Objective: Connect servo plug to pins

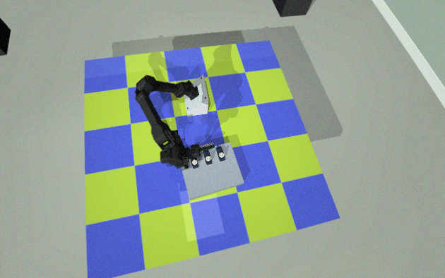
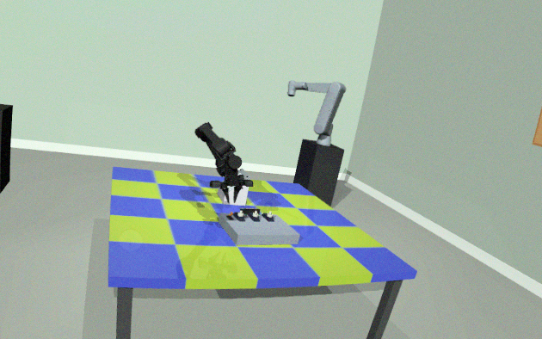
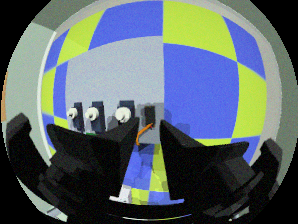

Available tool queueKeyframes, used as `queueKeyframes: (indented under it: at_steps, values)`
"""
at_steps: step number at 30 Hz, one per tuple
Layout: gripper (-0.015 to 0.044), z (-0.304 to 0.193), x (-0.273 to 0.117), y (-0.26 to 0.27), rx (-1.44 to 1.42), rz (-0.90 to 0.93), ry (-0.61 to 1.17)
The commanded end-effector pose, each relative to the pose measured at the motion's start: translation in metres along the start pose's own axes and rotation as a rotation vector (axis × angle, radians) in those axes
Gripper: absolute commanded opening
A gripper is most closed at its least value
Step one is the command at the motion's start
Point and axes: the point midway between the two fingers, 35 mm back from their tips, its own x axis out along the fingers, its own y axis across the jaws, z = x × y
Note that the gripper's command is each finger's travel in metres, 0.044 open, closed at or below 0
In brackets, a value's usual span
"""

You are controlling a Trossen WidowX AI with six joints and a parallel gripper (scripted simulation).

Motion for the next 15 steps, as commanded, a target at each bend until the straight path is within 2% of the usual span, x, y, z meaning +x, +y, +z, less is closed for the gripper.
queueKeyframes:
  at_steps: [1, 6, 15]
  values:
    - [0.0115, -0.007, 0.018, 0.003, -0.098, -0.058, 0.124]
    - [0.0115, -0.013, 0.032, 0.005, -0.189, -0.107, 0.23]
    - [0.0115, -0.014, 0.036, 0.004, -0.192, -0.108, 0.234]
